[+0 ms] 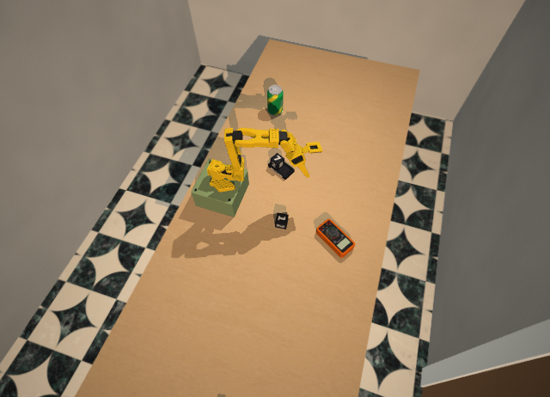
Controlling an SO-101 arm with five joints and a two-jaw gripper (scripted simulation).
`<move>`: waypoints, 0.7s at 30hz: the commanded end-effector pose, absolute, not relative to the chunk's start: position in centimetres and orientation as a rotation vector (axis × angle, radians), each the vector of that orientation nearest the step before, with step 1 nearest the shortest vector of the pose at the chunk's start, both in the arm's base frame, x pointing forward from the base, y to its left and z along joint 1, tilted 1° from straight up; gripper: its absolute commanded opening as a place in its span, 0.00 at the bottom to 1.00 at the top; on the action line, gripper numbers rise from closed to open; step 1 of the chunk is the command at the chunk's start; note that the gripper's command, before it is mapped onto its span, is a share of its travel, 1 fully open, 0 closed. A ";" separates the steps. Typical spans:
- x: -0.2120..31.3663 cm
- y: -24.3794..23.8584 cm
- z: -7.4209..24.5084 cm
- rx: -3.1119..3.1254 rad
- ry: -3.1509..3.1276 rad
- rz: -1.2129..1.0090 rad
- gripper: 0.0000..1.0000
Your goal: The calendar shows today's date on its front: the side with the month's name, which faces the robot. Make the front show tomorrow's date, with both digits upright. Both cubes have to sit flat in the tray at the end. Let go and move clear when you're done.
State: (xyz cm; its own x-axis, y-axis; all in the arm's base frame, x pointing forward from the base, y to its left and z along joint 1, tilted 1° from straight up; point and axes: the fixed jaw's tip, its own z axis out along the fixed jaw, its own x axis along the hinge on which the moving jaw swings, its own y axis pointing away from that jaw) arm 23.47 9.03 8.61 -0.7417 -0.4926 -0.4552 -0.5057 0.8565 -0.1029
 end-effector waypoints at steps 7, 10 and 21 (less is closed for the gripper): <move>21.3 12.2 8.3 -1.364 2.261 -0.034 0.35; 20.5 13.0 8.1 -1.538 2.149 -0.056 0.35; 18.1 15.4 7.7 -2.030 1.699 -0.124 0.35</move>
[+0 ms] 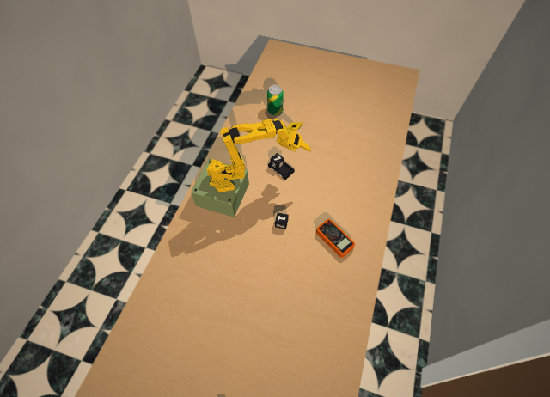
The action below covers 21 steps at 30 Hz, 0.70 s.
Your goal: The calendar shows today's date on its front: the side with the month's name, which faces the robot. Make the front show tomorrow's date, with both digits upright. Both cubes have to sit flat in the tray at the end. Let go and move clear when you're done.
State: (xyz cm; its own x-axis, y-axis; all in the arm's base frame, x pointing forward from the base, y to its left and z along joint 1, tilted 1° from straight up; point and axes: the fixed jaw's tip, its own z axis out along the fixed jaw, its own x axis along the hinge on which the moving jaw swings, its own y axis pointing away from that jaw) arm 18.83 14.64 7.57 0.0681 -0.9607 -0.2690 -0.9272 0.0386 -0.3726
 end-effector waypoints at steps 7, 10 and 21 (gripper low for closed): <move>16.3 16.9 7.4 -2.307 1.305 -0.174 0.35; 15.6 17.5 7.4 -2.388 1.141 -0.195 0.35; 13.9 18.7 7.2 -2.546 0.734 -0.241 0.35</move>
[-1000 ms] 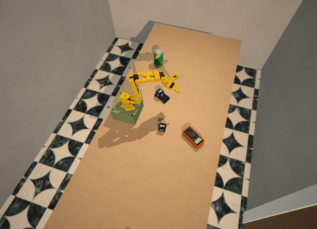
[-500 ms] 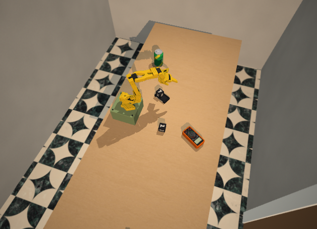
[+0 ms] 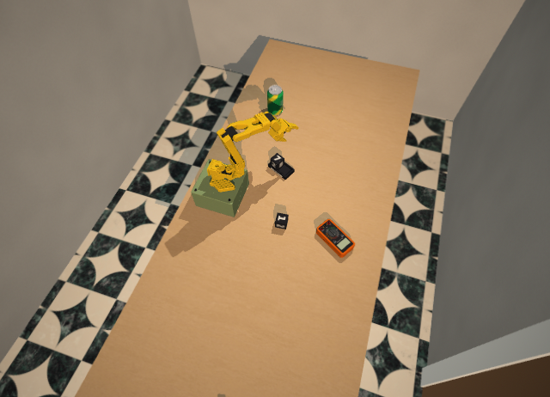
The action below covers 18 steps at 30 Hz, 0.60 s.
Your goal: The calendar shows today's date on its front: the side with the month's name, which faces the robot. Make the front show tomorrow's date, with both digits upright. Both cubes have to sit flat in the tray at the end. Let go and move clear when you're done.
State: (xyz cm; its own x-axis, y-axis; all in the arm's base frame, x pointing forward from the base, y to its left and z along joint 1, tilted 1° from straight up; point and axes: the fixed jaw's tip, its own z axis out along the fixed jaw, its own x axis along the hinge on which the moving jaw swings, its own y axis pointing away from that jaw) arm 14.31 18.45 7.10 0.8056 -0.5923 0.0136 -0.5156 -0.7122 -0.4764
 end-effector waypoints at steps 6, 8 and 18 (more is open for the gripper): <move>13.6 18.9 7.2 -2.567 0.663 -0.248 0.35; 13.5 19.0 7.2 -2.574 0.638 -0.251 0.35; 13.3 19.1 7.1 -2.585 0.592 -0.256 0.35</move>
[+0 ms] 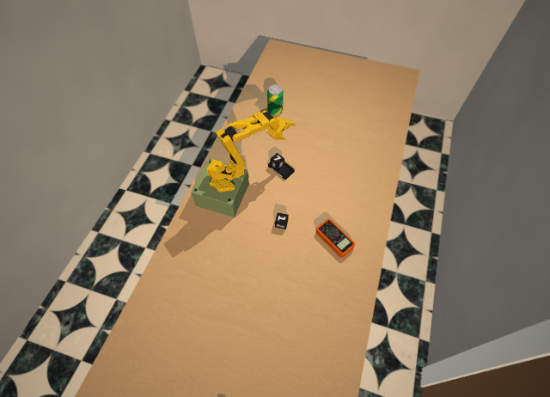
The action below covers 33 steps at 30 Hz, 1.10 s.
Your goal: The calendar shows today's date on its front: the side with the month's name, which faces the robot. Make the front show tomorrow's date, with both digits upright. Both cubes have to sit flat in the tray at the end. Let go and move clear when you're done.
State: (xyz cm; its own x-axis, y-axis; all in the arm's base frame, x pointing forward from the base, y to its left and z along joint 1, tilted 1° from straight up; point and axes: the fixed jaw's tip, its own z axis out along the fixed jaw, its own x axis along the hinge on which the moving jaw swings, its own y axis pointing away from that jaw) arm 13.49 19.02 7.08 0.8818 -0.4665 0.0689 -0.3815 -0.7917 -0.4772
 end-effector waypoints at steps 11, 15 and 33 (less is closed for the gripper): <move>13.1 18.9 6.3 -2.627 0.602 -0.237 0.35; 12.8 18.4 4.5 -2.709 0.621 -0.198 0.35; 10.6 15.2 -1.9 -3.046 0.698 -0.010 0.35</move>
State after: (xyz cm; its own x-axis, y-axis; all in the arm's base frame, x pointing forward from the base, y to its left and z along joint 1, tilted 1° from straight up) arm 11.06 15.55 -1.09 0.8934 -0.4492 0.0098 -0.4479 -0.8922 -0.0575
